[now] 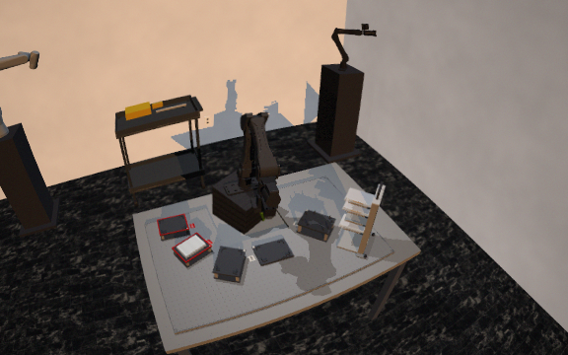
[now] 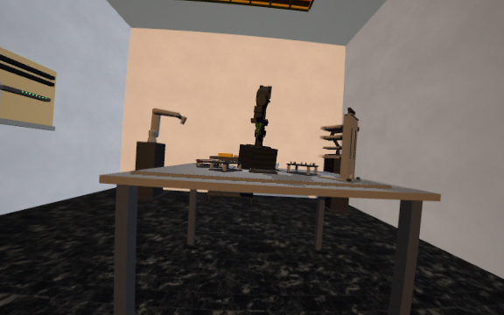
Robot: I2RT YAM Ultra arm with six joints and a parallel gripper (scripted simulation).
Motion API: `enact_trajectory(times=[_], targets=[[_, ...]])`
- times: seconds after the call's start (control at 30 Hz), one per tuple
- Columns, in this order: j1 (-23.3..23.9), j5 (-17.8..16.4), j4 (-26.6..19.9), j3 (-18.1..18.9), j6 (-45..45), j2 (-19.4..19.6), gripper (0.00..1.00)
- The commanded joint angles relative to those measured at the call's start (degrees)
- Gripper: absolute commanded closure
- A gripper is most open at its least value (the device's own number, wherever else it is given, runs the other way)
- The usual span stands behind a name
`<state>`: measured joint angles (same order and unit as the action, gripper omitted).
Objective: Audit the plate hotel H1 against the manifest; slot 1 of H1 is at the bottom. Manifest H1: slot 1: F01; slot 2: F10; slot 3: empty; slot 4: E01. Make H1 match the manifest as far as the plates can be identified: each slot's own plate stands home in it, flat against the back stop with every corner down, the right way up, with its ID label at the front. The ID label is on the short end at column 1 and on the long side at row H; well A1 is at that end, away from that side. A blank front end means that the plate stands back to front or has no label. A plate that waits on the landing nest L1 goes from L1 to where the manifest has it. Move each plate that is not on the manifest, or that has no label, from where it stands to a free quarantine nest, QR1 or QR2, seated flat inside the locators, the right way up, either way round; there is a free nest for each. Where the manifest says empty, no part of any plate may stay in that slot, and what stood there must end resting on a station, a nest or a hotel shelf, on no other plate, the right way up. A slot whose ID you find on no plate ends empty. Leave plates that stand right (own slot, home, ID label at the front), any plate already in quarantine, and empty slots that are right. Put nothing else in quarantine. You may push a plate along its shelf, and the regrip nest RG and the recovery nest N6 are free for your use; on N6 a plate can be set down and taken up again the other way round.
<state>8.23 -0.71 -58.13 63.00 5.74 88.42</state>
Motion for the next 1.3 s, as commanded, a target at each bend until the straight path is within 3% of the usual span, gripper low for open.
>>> enact_trajectory(times=[0.0,0.2,0.67,1.27], targets=[[-1.23,-1.34,-0.11,1.08,-4.35,-0.22,1.0],[-4.0,-2.88,-0.32,1.41,-8.22,0.35,1.0],[-3.63,-3.06,-4.98,4.9,-9.09,-0.76,1.0],[-14.65,-1.75,-5.21,7.33,1.87,0.83,1.0]])
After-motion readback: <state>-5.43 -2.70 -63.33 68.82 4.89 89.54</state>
